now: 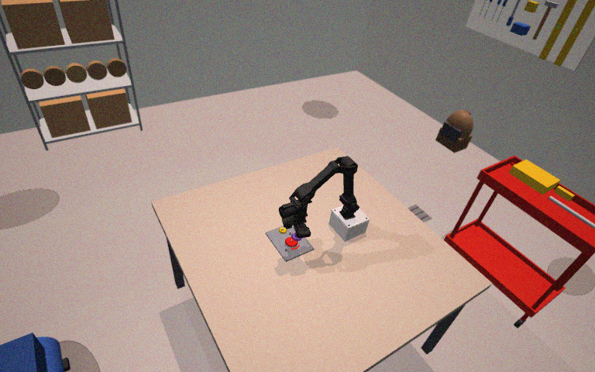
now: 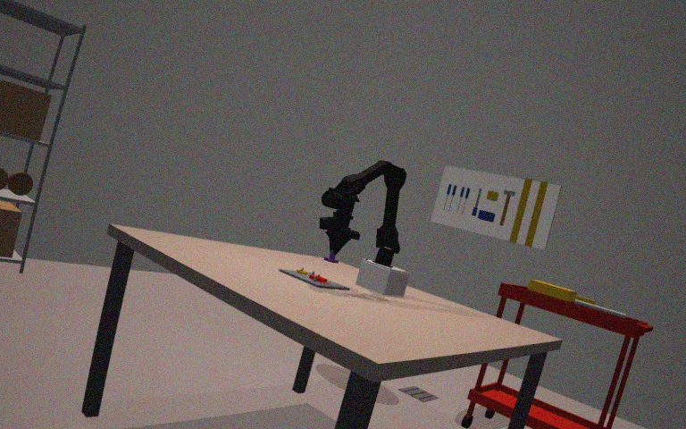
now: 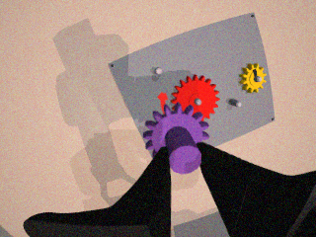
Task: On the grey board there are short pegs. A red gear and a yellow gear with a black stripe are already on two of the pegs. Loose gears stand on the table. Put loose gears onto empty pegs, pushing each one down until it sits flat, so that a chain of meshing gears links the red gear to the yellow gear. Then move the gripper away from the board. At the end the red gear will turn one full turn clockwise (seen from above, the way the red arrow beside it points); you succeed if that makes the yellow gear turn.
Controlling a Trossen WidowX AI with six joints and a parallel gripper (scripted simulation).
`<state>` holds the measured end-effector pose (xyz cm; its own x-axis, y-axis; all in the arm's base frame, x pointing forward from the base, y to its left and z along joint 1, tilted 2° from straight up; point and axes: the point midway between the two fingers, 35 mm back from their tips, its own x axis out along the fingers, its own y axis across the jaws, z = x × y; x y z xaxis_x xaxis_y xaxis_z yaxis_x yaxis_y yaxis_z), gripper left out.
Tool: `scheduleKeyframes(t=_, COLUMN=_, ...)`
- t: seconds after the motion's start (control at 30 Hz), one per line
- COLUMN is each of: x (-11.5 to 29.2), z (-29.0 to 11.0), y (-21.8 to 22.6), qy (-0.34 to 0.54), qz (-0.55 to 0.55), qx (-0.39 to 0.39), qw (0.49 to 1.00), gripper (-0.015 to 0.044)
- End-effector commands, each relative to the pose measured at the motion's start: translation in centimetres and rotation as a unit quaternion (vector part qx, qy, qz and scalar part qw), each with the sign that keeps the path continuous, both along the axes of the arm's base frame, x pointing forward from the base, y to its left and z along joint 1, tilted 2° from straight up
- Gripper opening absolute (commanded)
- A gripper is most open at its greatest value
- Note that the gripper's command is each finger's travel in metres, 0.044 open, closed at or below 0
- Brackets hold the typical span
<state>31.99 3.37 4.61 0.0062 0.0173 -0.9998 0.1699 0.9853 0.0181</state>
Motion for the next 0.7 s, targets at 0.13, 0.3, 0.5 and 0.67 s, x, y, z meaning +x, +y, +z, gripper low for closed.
scheduleKeyframes(t=0.13, x=-0.1, z=-0.7, y=-2.1, qy=0.0, qz=0.002, qx=-0.003, qw=1.0, gripper=0.0)
scheduleKeyframes(t=0.3, x=-0.2, z=-1.1, y=-3.3, qy=0.001, qz=0.002, qx=-0.004, qw=1.0, gripper=0.0)
scheduleKeyframes(t=0.5, x=-0.4, z=-1.6, y=-4.7, qy=0.001, qz=0.002, qx=-0.004, qw=1.0, gripper=0.0)
scheduleKeyframes(t=0.67, x=-0.6, z=-2.0, y=-5.8, qy=0.001, qz=0.002, qx=-0.005, qw=1.0, gripper=0.0)
